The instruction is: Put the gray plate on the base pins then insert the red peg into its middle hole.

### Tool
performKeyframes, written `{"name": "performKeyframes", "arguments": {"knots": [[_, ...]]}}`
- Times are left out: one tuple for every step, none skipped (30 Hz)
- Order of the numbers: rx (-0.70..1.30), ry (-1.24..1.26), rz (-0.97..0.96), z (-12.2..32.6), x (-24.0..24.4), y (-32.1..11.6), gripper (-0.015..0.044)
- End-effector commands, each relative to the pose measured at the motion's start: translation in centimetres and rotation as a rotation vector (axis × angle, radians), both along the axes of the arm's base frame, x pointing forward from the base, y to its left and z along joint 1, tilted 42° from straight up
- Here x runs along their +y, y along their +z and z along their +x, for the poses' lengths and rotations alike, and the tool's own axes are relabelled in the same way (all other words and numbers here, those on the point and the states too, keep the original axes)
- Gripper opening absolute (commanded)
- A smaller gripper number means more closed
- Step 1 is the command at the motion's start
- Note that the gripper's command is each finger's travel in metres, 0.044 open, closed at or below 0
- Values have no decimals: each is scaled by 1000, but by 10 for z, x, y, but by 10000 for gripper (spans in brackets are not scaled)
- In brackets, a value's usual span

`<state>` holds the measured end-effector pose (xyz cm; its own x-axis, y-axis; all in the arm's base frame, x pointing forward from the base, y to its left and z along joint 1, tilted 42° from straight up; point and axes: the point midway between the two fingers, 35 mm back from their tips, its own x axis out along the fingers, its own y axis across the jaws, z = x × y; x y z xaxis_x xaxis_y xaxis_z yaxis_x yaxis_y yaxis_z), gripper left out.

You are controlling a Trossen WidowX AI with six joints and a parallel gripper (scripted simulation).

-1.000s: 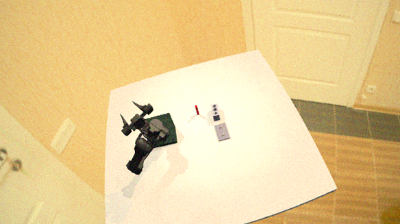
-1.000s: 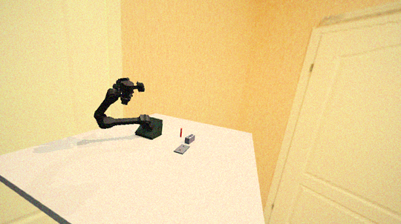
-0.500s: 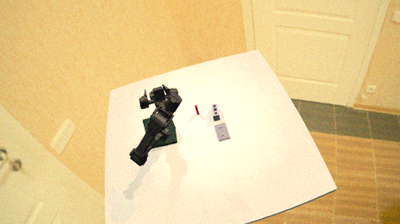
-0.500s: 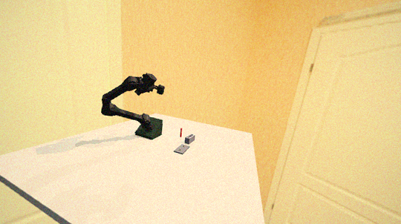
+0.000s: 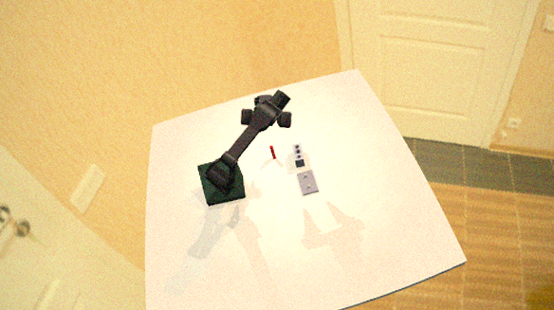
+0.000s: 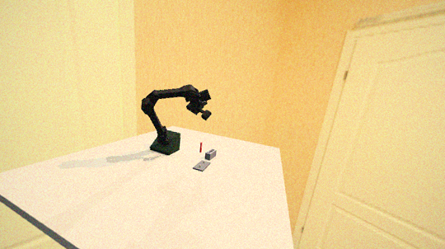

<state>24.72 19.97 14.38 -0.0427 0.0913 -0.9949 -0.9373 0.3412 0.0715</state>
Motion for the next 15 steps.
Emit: {"name": "performKeyframes", "arguments": {"knots": [[-1, 26, -212, 28, -16, -34, 440], [1, 38, -270, 35, -20, -43, 440], [3, 52, -328, 42, -25, -52, 440], [6, 68, -385, 48, -29, -61, 440], [9, 85, -442, 55, -34, -69, 440], [13, 104, -499, 61, -39, -78, 440], [17, 124, -556, 67, -43, -87, 440], [21, 147, -612, 72, -48, -95, 440], [26, 170, -667, 78, -52, -104, 440], [31, 195, -722, 83, -57, -112, 440], [35, 216, -764, 87, -61, -118, 440], [38, 229, -790, 93, -66, -119, 440], [39, 233, -799, 95, -68, -120, 440], [39, 233, -799, 95, -68, -120, 440], [39, 233, -799, 95, -68, -120, 440]]}}
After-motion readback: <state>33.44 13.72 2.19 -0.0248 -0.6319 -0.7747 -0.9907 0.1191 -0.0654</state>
